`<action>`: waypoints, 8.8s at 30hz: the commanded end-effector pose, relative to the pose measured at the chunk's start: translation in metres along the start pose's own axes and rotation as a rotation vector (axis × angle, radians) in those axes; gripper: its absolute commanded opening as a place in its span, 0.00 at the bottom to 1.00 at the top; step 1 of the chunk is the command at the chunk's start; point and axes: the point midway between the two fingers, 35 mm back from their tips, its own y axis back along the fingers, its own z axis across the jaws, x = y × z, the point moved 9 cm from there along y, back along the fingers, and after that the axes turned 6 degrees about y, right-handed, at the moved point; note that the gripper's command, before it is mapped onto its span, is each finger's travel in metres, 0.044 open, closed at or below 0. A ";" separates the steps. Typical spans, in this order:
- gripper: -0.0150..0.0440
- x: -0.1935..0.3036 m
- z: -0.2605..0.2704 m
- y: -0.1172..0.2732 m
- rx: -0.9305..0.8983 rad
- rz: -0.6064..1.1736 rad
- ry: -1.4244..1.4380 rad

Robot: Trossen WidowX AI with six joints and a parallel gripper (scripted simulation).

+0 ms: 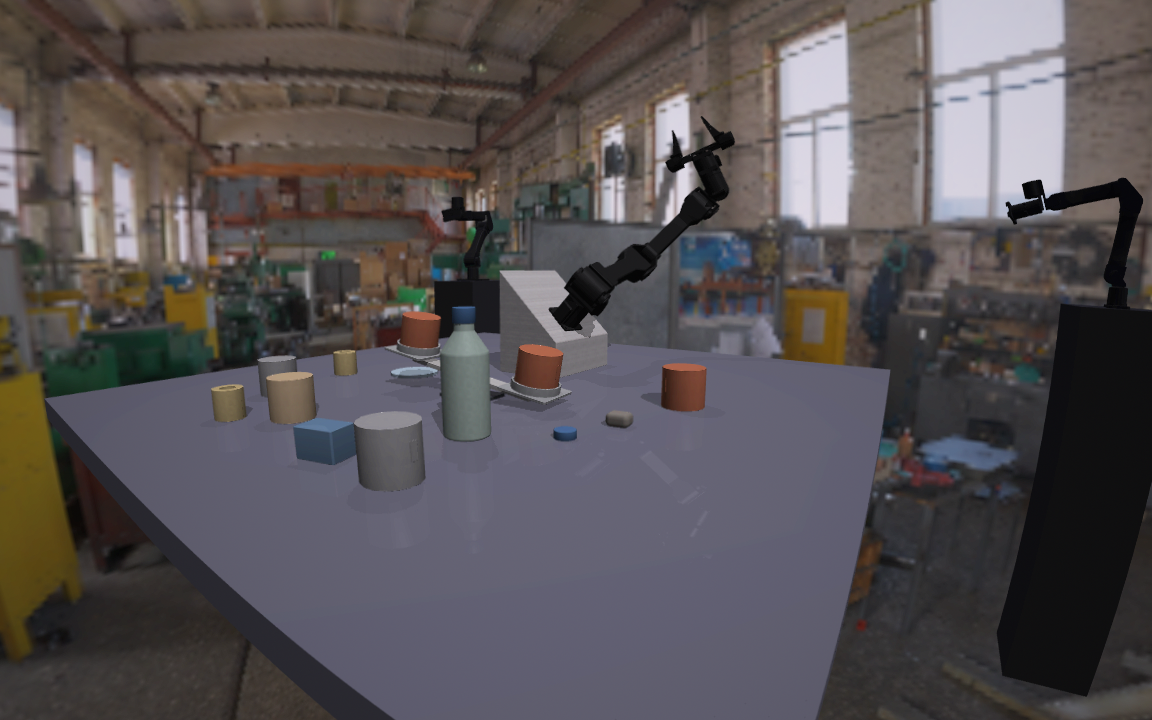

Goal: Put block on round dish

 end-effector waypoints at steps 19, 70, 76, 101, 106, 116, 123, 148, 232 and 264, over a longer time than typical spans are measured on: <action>1.00 0.107 0.098 0.015 -0.214 0.052 0.500; 1.00 0.482 0.078 -0.019 -0.591 0.828 1.884; 1.00 0.513 0.040 -0.030 -0.608 1.033 1.969; 1.00 0.556 -0.144 -0.049 -0.572 1.977 1.735; 1.00 0.551 -0.176 -0.045 -0.543 2.116 1.576; 1.00 0.533 -0.230 -0.030 -0.468 2.281 1.201; 1.00 0.517 -0.259 -0.016 -0.402 2.299 0.927; 1.00 0.522 -0.286 0.009 -0.084 2.330 0.458; 1.00 0.700 -0.212 0.151 1.855 2.029 0.308; 0.83 0.702 -0.223 0.179 1.857 2.031 0.304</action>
